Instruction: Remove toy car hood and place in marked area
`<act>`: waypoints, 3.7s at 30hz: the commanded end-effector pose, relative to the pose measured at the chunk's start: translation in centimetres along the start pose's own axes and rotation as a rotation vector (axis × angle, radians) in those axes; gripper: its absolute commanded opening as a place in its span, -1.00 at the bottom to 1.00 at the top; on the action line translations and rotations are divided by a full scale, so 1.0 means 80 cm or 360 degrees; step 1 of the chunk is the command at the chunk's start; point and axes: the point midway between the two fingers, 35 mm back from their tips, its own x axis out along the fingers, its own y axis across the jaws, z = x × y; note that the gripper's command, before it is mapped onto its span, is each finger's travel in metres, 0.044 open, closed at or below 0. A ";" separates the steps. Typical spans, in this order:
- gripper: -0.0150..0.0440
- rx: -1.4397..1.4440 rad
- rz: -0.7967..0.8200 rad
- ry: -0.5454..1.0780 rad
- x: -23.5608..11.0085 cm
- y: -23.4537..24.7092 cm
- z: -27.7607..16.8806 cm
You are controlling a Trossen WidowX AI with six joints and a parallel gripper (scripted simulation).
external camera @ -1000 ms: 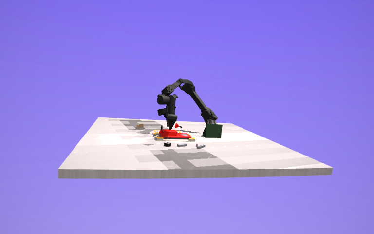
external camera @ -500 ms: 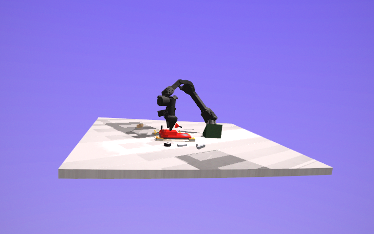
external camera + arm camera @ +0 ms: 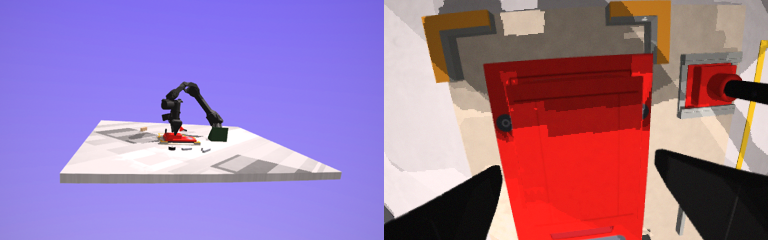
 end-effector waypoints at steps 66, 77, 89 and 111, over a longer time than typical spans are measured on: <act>-0.49 -0.0001 0.0001 0.0001 0.000 0.000 0.000; -0.49 -0.0001 0.0001 0.0001 -0.009 0.000 0.000; -0.49 -0.0002 0.0002 0.0002 -0.019 0.000 0.000; -0.49 -0.0014 -0.0011 0.0013 -0.062 -0.003 -0.001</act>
